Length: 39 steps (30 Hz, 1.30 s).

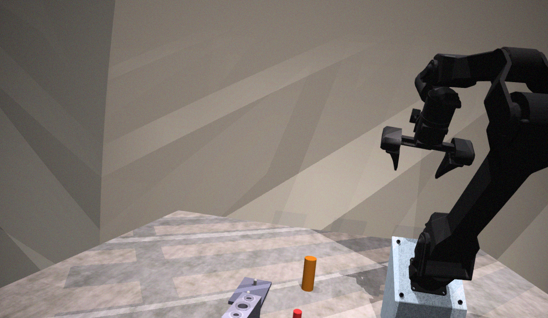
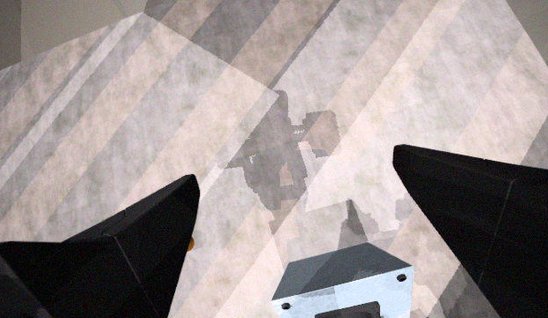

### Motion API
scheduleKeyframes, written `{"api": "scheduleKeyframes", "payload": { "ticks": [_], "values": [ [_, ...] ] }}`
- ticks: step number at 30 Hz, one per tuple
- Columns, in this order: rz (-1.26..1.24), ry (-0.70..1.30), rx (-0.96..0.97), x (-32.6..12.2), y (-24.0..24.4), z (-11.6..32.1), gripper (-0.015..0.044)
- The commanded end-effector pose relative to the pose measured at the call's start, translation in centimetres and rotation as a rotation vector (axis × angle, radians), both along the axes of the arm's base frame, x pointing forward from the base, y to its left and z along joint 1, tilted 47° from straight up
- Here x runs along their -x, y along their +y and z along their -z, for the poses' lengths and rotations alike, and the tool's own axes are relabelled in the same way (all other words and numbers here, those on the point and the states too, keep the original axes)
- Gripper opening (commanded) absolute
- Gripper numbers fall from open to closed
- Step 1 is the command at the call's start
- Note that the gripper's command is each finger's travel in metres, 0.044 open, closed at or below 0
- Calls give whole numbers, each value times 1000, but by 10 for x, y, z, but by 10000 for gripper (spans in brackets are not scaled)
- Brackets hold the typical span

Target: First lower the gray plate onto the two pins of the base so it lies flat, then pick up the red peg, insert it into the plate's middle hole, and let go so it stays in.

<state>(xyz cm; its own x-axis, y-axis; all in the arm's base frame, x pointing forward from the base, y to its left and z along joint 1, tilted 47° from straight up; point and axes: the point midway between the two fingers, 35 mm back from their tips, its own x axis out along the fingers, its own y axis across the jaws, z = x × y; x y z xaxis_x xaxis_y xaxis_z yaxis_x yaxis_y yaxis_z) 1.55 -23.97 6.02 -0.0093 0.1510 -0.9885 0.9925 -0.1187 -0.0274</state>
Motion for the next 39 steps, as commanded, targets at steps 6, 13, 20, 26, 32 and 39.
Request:
{"api": "scheduleKeyframes", "payload": {
  "ticks": [6, 13, 20, 26, 32, 39],
  "values": [
    [-975, -329, -41, -139, 26, 0, 440],
    [-1510, -527, -71, -207, 74, -1, 440],
    [-2203, -922, -67, -281, 168, -12, 440],
    [-2693, -1343, -34, -314, 262, -22, 440],
    [-2819, -1496, -13, -319, 292, -25, 440],
    [-2819, -1496, -12, -322, 303, -5, 440]
  ]
}}
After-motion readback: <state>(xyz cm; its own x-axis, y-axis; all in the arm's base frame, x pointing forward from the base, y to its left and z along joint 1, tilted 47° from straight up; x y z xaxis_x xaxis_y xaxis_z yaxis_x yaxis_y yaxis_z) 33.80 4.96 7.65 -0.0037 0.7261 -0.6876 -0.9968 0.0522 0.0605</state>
